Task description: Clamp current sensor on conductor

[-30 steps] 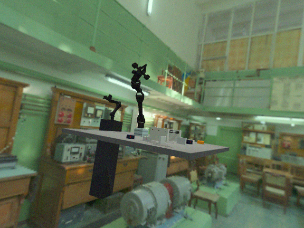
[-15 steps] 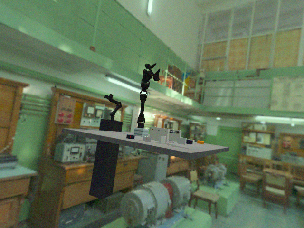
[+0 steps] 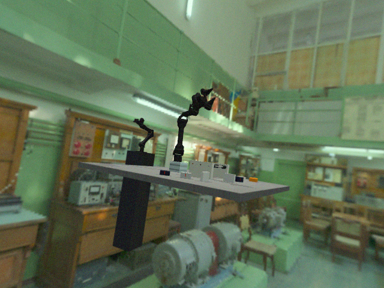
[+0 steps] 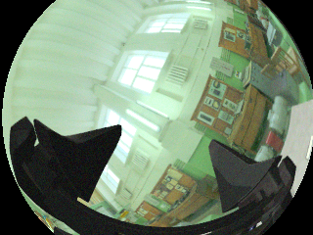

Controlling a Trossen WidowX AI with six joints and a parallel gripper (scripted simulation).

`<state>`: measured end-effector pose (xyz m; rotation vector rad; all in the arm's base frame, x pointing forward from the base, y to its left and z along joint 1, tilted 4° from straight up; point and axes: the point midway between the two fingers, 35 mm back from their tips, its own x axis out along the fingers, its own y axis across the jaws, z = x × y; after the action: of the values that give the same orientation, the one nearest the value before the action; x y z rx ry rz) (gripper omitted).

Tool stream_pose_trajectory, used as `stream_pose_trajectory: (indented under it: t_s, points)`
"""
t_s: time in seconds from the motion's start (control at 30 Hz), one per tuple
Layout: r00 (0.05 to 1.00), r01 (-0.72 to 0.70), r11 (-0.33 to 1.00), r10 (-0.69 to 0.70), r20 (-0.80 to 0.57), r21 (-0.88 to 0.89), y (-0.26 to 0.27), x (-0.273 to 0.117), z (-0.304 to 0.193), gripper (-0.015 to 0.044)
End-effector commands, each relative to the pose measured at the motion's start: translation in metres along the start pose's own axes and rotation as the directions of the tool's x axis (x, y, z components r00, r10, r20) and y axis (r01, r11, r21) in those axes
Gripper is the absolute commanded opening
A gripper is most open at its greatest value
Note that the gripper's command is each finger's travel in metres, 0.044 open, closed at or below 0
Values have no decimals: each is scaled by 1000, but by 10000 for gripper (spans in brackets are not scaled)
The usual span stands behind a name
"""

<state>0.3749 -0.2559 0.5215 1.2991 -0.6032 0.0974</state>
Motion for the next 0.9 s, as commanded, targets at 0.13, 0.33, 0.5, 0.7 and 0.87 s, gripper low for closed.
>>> stream_pose_trajectory:
  t_s: [0.13, 0.33, 0.5, 0.7, 0.87]
  points:
    - [988, 84, 920, -128, -91, -382, -20, -46, -99, 440]
    - [970, 66, 813, -188, -154, -579, -30, -81, -145, 440]
    - [948, 12, 690, -238, -211, -723, -40, -114, -178, 440]
    - [913, -98, 510, -295, -281, -854, -56, -159, -212, 440]
    - [877, -223, 338, -340, -340, -914, -71, -199, -236, 440]
